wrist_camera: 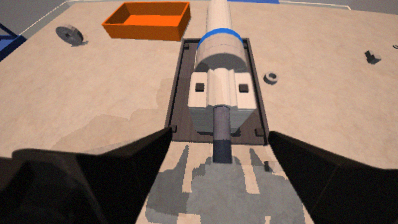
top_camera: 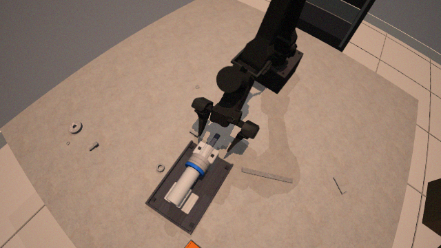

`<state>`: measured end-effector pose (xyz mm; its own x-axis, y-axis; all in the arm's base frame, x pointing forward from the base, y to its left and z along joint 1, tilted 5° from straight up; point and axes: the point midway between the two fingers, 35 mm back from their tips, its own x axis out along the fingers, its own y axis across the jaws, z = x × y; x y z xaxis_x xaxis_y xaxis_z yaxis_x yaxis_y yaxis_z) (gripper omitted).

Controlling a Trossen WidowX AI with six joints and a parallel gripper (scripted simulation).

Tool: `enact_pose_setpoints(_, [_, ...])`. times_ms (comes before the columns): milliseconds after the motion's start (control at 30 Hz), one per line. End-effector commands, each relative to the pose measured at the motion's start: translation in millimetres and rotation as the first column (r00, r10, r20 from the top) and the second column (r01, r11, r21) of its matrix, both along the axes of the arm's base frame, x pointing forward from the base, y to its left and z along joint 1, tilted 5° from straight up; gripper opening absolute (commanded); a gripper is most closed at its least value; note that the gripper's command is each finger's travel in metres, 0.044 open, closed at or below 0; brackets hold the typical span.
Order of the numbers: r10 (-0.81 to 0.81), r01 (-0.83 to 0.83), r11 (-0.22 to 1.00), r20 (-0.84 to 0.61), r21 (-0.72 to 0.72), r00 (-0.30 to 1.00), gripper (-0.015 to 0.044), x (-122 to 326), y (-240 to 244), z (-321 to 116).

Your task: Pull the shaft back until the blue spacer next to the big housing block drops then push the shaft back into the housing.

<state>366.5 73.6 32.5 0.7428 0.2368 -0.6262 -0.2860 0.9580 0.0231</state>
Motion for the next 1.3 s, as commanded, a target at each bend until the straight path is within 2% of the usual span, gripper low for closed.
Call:
enact_pose_setpoints(0, [-0.006, 0.006, 1.000, -0.001, 0.000, 1.000, 0.0440, 3.8, 0.4, -3.3])
enact_pose_setpoints(400, [-0.006, 0.006, 1.000, 0.000, 0.000, 1.000, 0.0440, 12.3, 3.1, -10.6])
enact_pose_setpoints(933, [0.000, 0.000, 1.000, -0.002, 0.000, 1.000, 0.0020, 10.2, 3.3, -9.8])
enact_pose_setpoints(1033, [0.000, 0.000, 1.000, -0.002, 0.000, 1.000, 0.0000, 10.2, 3.3, -9.8])
enact_pose_setpoints(1267, [-0.006, 0.006, 1.000, -0.001, 0.000, 1.000, 0.0000, 8.0, 2.7, -10.1])
